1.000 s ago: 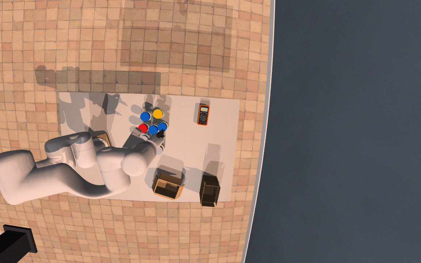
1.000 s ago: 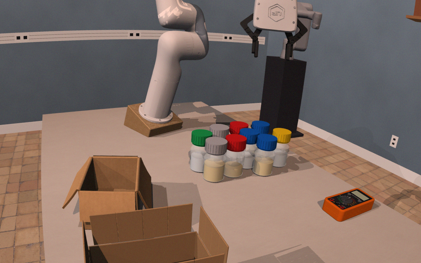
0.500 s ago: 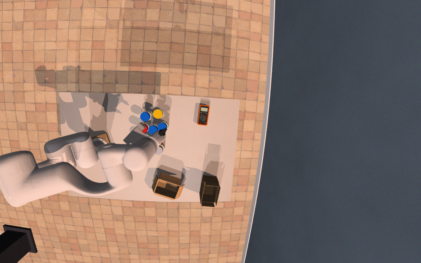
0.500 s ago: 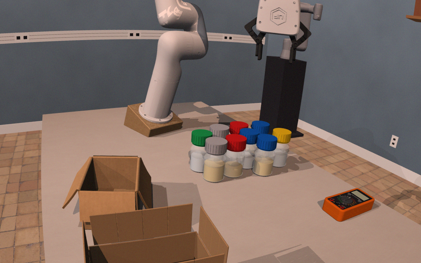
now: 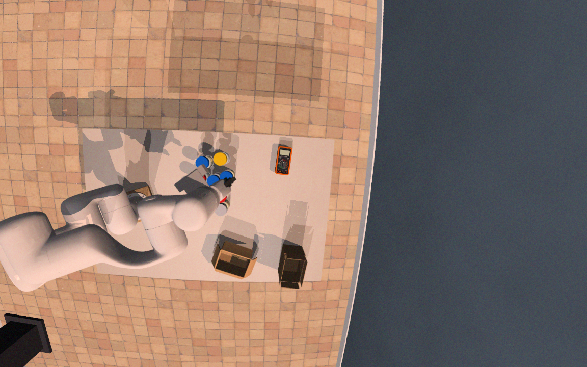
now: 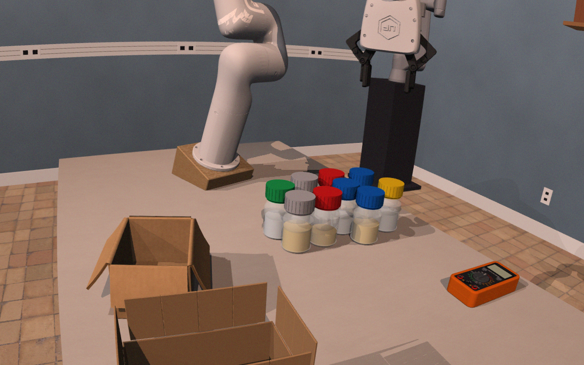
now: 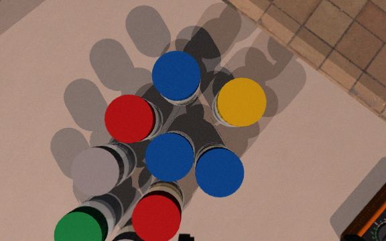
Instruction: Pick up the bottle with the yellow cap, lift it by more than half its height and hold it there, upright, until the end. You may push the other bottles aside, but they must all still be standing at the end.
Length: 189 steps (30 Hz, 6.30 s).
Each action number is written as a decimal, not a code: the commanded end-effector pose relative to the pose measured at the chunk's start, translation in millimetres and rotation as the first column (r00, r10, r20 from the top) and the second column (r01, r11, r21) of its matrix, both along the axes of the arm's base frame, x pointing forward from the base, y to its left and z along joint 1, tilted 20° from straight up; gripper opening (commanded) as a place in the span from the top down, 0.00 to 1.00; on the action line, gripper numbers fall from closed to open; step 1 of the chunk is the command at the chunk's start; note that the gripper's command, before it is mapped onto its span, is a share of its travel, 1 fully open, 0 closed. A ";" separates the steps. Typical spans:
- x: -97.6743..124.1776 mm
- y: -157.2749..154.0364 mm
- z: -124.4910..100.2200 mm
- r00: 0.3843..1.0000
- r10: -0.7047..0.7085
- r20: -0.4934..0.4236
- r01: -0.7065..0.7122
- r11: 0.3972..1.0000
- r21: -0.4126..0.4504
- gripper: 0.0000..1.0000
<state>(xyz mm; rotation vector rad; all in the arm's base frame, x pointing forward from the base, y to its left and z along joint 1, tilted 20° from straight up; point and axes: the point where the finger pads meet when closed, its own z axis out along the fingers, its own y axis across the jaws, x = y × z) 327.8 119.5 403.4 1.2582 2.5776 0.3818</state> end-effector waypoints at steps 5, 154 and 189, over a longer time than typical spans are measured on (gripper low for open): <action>0.7 14.7 -3.8 0.988 -0.156 -0.024 0.157 0.986 0.051 0.21; 47.5 132.4 -219.4 0.461 -0.835 -0.300 0.884 0.406 0.231 0.21; 43.6 116.2 -240.4 0.461 -0.835 -0.300 0.884 0.406 0.231 0.21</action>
